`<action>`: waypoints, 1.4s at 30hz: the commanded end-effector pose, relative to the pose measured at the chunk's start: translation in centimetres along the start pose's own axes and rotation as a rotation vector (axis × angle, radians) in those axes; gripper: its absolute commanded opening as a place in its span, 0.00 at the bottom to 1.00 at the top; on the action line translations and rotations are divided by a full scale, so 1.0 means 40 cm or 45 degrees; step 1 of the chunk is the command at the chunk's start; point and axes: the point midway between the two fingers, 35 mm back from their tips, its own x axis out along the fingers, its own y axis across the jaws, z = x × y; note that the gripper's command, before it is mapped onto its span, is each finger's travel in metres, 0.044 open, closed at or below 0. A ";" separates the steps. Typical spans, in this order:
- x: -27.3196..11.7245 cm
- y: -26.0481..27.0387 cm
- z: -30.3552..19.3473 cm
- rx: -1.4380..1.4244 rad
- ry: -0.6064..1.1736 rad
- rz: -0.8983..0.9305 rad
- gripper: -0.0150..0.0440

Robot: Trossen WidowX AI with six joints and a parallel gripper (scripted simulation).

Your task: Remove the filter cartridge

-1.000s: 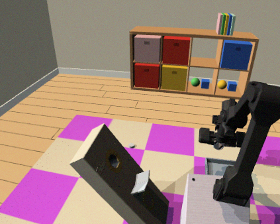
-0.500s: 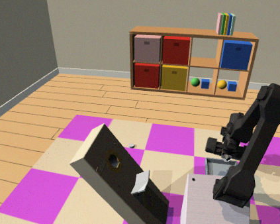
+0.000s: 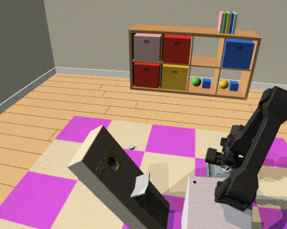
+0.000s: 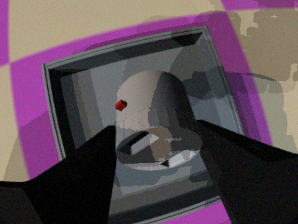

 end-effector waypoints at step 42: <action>-0.094 0.001 0.052 -0.012 -0.002 -0.005 1.00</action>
